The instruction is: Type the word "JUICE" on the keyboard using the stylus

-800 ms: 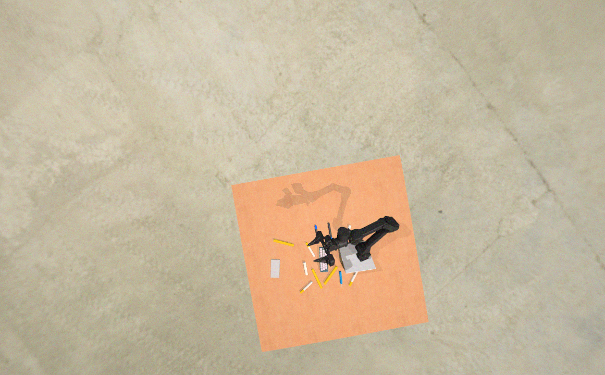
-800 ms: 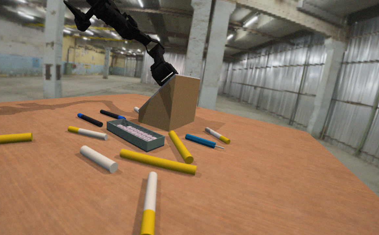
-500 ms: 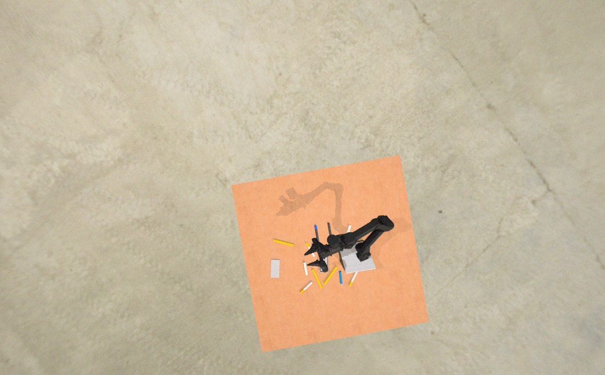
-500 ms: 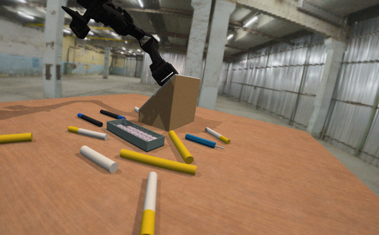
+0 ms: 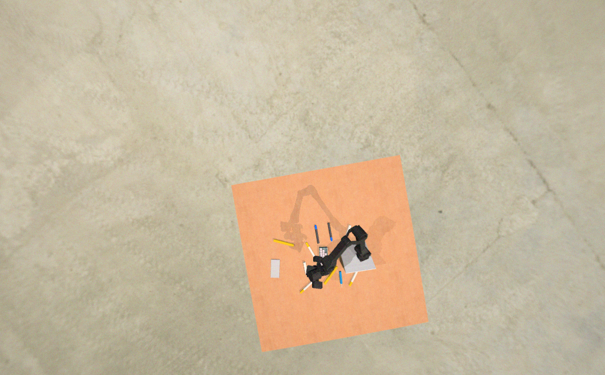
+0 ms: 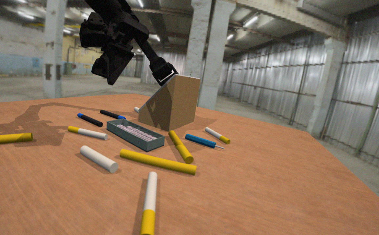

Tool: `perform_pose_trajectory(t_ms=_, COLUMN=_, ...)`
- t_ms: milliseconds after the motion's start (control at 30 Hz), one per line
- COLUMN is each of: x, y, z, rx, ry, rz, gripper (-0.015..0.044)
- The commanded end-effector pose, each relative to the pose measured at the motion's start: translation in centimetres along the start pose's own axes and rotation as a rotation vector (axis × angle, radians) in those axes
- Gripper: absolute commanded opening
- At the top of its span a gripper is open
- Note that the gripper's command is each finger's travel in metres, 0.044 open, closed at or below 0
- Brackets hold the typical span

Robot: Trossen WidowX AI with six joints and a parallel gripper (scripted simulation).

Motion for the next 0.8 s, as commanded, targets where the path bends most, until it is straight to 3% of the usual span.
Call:
perform_pose_trajectory(t_ms=0, x=3.8, y=-3.9, z=1.1, rx=0.194, ry=0.060, rz=0.199, gripper=0.0000)
perform_pose_trajectory(t_ms=233, x=9.4, y=-8.1, z=1.5, rx=0.494, ry=0.209, rz=0.390, gripper=0.0000)
perform_pose_trajectory(t_ms=767, x=9.1, y=-7.4, z=0.1, rx=0.502, ry=0.215, rz=0.394, gripper=0.0000)
Point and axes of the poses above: the point midway between the two fingers, 35 mm back from their tips, its own y axis back along the fingers, its own z axis across the jaws, x = y × z, the point moved 6 cm from there along y, back along the fingers, and after that the axes turned 7 degrees about y, right-handed, at the moved point
